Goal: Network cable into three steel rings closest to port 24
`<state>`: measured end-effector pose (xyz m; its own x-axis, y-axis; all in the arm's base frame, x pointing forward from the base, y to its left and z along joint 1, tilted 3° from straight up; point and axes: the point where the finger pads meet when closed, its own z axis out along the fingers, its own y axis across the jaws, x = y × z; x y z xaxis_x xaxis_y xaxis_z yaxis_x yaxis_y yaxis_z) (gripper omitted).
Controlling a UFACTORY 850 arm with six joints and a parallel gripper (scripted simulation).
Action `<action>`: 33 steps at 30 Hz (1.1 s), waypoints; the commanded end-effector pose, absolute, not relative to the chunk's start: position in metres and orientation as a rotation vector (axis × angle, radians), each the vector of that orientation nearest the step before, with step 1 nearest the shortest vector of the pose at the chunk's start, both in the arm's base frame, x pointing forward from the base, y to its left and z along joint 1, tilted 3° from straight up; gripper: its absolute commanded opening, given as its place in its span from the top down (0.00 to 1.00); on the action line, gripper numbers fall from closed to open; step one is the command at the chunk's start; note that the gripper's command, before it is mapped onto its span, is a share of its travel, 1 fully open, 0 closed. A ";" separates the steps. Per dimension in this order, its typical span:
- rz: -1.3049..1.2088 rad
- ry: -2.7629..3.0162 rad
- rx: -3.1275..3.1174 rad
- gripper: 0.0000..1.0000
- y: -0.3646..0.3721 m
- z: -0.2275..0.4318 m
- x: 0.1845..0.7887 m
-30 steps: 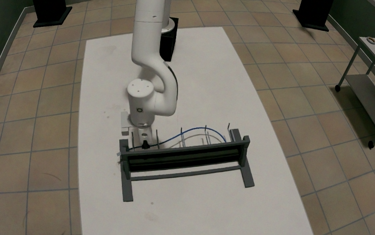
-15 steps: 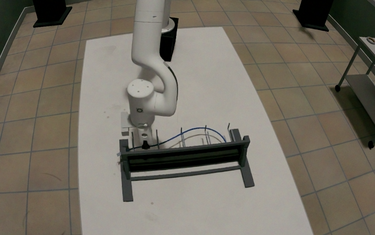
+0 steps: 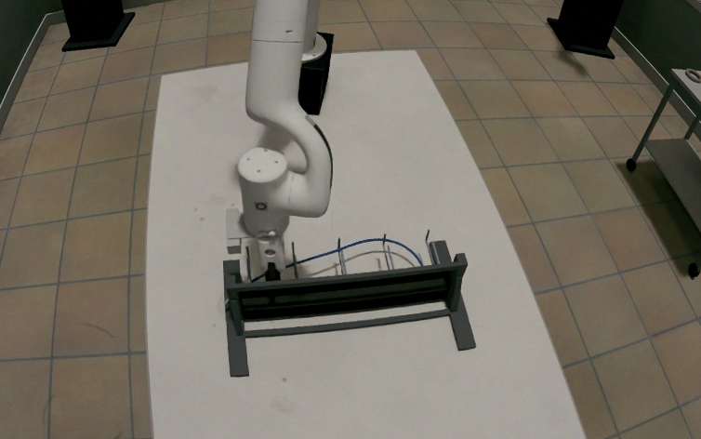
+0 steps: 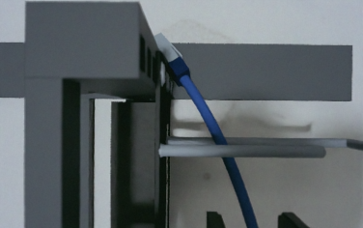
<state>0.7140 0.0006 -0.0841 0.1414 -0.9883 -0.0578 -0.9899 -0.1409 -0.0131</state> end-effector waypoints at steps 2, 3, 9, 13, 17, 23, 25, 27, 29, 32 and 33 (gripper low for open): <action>0.049 2.025 -2.335 0.65 0.001 -0.082 0.716; 0.049 2.025 -2.335 0.65 0.001 -0.082 0.716; 0.049 2.025 -2.335 0.65 0.001 -0.082 0.716; 0.049 2.025 -2.335 0.65 0.001 -0.082 0.716; 0.049 2.025 -2.335 0.65 0.001 -0.082 0.716; 0.049 2.025 -2.335 0.65 0.001 -0.082 0.716; 0.049 2.025 -2.335 0.65 0.001 -0.082 0.716; 0.049 2.025 -2.335 0.65 0.001 -0.082 0.716; 0.049 2.025 -2.335 0.65 0.001 -0.082 0.716; 0.049 2.025 -2.335 0.65 0.000 -0.080 0.716; 0.049 2.025 -2.335 0.65 0.000 -0.079 0.716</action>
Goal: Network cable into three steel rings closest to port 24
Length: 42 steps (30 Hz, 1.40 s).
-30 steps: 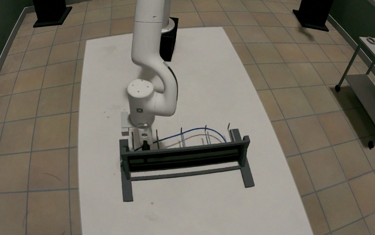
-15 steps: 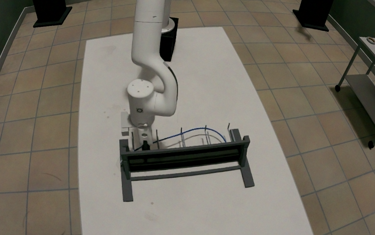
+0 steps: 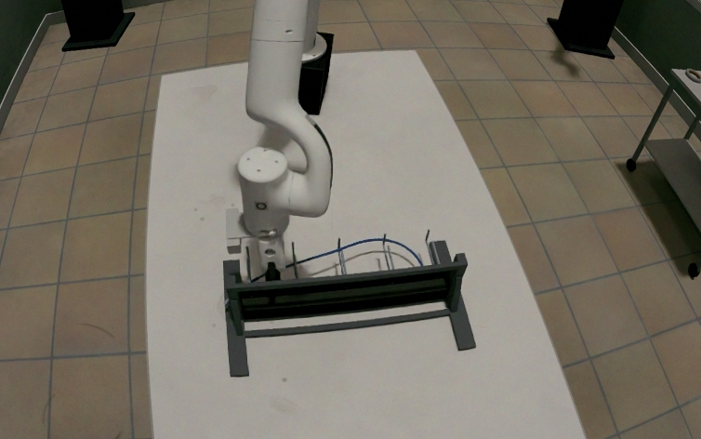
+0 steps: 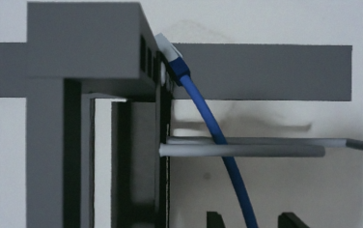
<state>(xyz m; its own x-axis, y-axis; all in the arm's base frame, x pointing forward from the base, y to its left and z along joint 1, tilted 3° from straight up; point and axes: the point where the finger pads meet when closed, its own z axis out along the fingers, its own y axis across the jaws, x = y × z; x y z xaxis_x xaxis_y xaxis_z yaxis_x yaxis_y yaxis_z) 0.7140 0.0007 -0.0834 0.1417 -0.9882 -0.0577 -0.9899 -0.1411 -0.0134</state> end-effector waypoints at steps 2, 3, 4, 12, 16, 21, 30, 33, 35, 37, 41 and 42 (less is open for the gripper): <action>0.049 2.025 -2.335 0.65 0.000 -0.077 0.716; 0.049 2.025 -2.335 0.65 0.000 -0.075 0.716; 0.049 2.025 -2.335 0.65 0.000 -0.073 0.716; 0.049 2.025 -2.335 0.65 -0.001 -0.056 0.716; 0.049 2.025 -2.335 0.65 -0.002 -0.046 0.716; 0.049 2.025 -2.335 0.65 -0.003 -0.030 0.716; 0.049 2.025 -2.335 0.65 -0.004 -0.012 0.715; 0.049 2.025 -2.335 0.65 -0.004 -0.007 0.715; 0.049 2.025 -2.335 0.65 -0.004 -0.005 0.715; 0.049 2.025 -2.335 0.65 -0.004 -0.004 0.715; 0.049 2.025 -2.335 0.65 -0.004 -0.004 0.715; 0.049 2.025 -2.335 1.00 -0.004 -0.004 0.715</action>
